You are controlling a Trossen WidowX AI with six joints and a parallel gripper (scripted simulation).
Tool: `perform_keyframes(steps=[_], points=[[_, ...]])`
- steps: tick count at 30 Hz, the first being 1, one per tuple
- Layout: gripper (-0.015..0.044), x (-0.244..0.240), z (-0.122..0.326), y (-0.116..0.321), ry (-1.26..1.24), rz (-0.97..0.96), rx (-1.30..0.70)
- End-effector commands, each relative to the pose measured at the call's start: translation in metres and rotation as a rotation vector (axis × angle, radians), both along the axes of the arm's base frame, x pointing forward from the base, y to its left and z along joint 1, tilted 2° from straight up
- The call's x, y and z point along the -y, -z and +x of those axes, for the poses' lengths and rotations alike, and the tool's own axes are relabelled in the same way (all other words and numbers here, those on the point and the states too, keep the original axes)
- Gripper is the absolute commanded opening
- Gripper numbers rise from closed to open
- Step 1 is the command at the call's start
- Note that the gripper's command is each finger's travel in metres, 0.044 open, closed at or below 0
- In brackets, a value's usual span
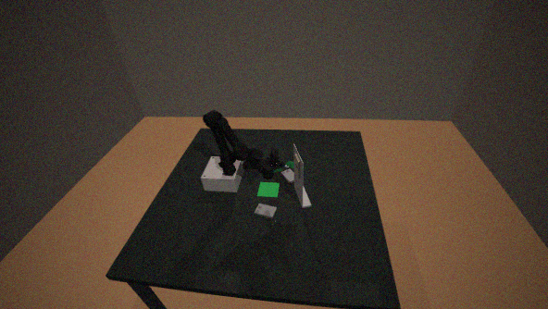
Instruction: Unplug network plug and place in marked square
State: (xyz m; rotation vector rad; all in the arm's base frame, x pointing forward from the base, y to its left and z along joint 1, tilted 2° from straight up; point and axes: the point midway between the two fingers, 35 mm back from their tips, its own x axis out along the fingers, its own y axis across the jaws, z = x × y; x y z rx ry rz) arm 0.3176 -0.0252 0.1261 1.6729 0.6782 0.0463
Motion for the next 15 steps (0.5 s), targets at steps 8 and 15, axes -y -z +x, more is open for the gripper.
perform_keyframes(steps=[8,15], points=[[0.0,-0.019,-0.016,0.038,0.091,-0.04,-0.179],[0.0,-0.028,-0.031,0.061,0.149,-0.093,-0.284]])
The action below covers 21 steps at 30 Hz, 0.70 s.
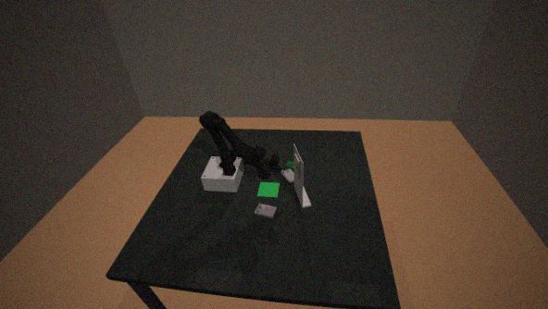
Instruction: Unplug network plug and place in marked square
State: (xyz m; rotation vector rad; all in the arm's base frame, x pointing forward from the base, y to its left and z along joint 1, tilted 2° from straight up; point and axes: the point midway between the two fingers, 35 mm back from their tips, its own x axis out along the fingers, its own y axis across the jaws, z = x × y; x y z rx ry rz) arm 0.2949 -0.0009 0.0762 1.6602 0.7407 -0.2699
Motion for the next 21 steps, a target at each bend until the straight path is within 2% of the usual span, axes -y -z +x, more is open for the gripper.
perform_keyframes(steps=[1,21], points=[[0.0,-0.004,-0.011,0.014,0.029,-0.027,-0.06],[0.0,-0.006,-0.069,0.068,0.165,-0.28,-0.299]])
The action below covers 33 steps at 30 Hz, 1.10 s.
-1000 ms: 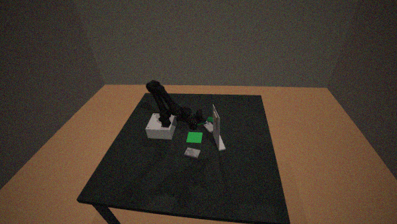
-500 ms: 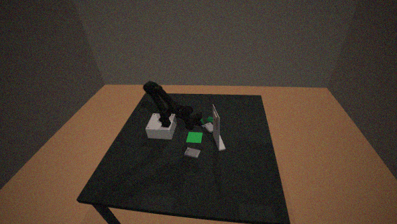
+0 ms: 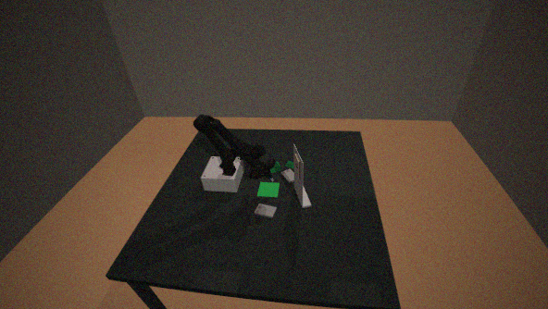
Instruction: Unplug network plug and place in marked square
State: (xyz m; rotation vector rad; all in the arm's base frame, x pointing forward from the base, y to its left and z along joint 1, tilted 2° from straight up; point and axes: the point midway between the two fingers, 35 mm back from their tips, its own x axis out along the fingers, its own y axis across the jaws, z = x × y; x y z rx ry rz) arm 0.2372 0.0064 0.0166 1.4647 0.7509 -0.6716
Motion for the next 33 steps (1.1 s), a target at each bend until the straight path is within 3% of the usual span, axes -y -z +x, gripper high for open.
perform_keyframes(steps=[1,33], points=[[0.0,0.002,-0.014,0.01,0.02,-0.051,-0.04],[0.0,0.003,-0.011,0.028,0.023,-0.062,-0.046]])
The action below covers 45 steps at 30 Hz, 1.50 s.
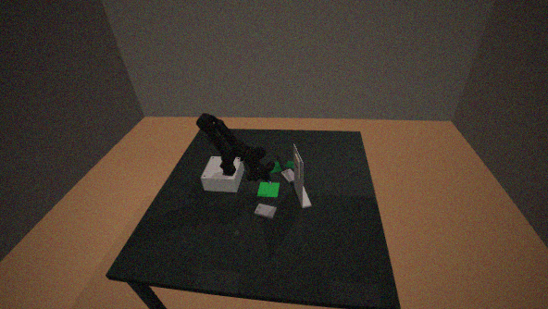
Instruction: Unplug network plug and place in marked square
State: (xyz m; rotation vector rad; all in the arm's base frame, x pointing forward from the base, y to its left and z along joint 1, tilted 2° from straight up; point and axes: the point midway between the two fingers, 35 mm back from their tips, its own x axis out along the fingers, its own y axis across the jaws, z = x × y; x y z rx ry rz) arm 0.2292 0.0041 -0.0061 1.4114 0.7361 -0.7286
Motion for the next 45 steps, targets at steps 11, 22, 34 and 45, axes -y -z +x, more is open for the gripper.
perform_keyframes(steps=[11,22,34,45], points=[[0.0,0.001,-0.003,0.012,0.003,-0.002,-0.013],[0.0,0.001,-0.002,0.018,0.003,-0.002,-0.014],[0.0,0.001,-0.003,0.025,0.003,-0.002,-0.014],[0.0,0.001,-0.003,0.031,0.003,-0.002,-0.014]])
